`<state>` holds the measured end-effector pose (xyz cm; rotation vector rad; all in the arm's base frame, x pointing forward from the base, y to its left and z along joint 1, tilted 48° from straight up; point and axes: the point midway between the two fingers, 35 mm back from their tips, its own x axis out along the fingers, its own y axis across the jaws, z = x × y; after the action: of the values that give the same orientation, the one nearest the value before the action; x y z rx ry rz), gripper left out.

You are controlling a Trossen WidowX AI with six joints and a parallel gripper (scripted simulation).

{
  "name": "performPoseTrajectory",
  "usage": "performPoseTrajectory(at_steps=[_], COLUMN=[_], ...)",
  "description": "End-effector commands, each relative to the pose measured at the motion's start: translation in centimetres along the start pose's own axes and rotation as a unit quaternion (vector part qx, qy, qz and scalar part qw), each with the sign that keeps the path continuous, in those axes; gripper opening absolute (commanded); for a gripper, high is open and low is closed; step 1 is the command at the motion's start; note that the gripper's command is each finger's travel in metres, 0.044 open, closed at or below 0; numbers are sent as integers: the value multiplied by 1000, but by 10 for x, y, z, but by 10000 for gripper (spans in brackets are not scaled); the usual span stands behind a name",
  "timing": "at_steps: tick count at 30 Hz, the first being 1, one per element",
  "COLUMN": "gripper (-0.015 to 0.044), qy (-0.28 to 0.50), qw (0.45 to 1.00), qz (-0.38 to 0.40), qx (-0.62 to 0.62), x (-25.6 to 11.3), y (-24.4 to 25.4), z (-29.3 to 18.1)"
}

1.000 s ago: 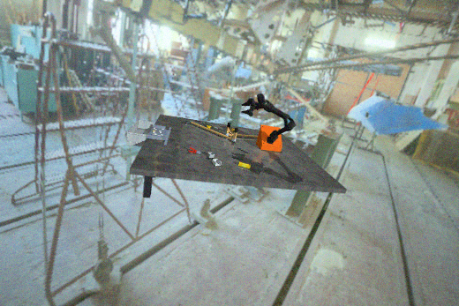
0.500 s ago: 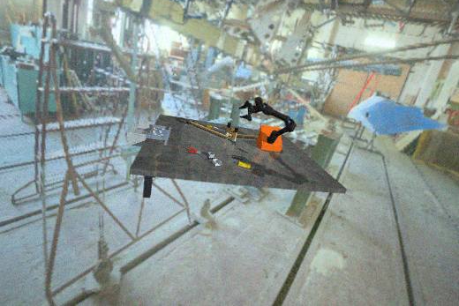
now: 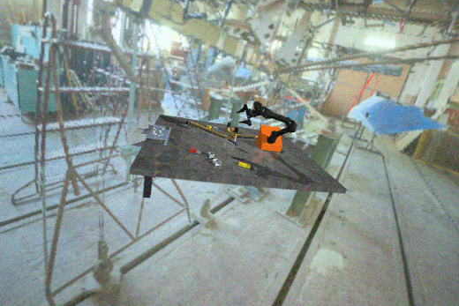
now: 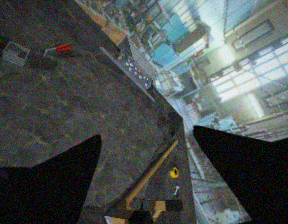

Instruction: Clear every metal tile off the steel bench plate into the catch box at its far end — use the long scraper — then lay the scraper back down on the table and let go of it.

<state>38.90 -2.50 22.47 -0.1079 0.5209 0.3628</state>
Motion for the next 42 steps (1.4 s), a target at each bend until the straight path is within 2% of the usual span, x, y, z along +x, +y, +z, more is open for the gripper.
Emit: performPoseTrajectory(at_steps=[1, 22, 42], gripper=[440, 440, 440], qy=[-8, -42, -91], qw=[999, 984, 951], qz=[7, 52, 93], qx=[-33, -167, -281], x=[1, 6, -6], y=[15, 95, 172], z=[9, 41, 63])
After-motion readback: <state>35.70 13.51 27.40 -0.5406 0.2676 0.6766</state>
